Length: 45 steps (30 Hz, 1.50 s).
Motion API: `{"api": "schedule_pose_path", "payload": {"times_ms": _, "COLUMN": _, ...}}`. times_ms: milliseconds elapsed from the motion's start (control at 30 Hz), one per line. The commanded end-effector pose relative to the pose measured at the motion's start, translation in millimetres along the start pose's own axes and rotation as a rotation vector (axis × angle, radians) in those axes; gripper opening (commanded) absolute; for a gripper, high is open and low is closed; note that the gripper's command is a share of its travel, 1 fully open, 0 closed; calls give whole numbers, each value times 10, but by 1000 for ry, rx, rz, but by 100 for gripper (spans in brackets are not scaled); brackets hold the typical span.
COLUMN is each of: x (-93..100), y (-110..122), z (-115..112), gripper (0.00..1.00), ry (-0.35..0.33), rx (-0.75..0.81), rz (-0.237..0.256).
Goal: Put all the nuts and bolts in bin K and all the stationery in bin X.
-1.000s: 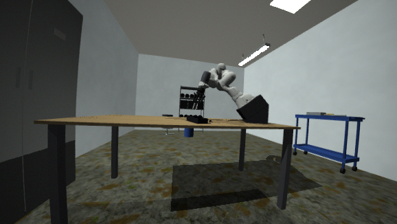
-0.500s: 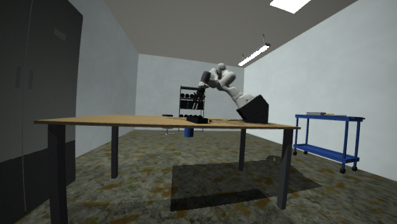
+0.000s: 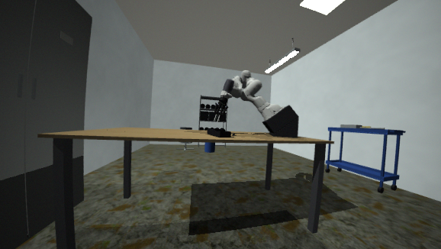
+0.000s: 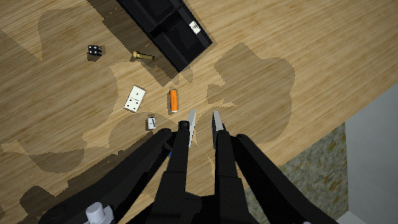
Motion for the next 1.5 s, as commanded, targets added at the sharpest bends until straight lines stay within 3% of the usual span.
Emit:
{"api": "schedule_pose_path", "payload": {"times_ms": 0, "x": 1, "y": -489, "z": -119, "gripper": 18, "ry": 18, "rx": 155, "rz": 17}}
{"api": "schedule_pose_path", "payload": {"times_ms": 667, "x": 1, "y": -486, "z": -119, "gripper": 18, "ry": 21, "rx": 155, "rz": 7}}
{"api": "schedule_pose_path", "payload": {"times_ms": 700, "x": 1, "y": -485, "z": -119, "gripper": 18, "ry": -21, "rx": -156, "rz": -6}}
{"api": "schedule_pose_path", "payload": {"times_ms": 1467, "x": 1, "y": -485, "z": -119, "gripper": 18, "ry": -21, "rx": -156, "rz": -6}}
Point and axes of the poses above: the point where the finger pads meet when closed, its own x axis back along the fingers, its own y axis across the jaws, z = x × y, the point moved 4 cm from there along x, back along the fingers, and after that the axes turned 1 degree about x, right-handed, at the moved point
